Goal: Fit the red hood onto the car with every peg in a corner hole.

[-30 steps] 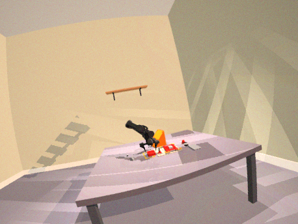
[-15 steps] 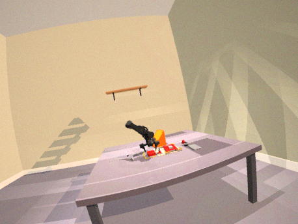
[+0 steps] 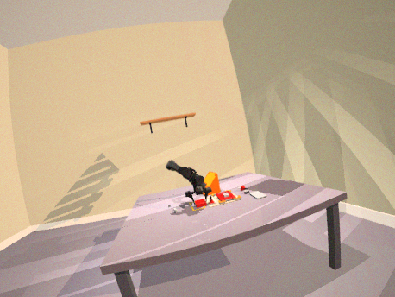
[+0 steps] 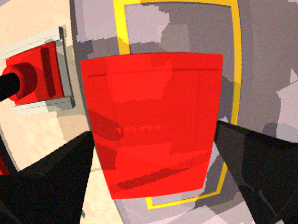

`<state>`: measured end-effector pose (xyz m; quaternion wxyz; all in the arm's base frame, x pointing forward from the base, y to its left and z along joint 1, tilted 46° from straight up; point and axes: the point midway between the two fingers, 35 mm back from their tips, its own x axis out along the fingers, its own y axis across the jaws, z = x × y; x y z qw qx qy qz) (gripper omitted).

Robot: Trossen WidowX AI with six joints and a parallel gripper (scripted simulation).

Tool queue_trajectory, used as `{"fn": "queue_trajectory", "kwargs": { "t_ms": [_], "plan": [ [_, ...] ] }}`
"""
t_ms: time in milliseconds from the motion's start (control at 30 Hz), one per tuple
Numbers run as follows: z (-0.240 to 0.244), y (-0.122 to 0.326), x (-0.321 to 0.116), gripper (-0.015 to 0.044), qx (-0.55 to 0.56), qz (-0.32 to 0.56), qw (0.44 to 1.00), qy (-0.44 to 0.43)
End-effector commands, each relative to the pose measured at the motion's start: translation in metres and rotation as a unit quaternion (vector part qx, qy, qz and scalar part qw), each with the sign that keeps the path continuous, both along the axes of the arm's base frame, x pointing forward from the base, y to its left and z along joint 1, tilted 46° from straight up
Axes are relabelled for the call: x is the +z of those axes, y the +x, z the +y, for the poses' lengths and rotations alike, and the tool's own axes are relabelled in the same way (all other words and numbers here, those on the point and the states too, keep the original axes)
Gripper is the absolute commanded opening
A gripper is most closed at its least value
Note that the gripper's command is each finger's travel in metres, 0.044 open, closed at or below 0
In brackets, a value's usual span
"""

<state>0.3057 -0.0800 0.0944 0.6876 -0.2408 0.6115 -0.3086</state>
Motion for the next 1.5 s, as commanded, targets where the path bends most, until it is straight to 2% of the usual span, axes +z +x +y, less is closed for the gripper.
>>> {"fn": "queue_trajectory", "kwargs": {
  "t_ms": [0,267,600,633,1467],
  "plan": [
    [0.000,0.000,0.000,0.0328,0.000,0.000,1.000,0.000],
    [0.000,0.000,0.000,0.0275,0.000,0.000,1.000,0.000],
    [0.011,-0.001,0.010,0.0012,0.000,0.000,1.000,0.000],
    [0.013,-0.001,0.012,0.0000,0.000,0.000,1.000,0.001],
    [0.070,-0.006,0.066,0.0000,0.000,0.001,1.000,0.002]
  ]
}}
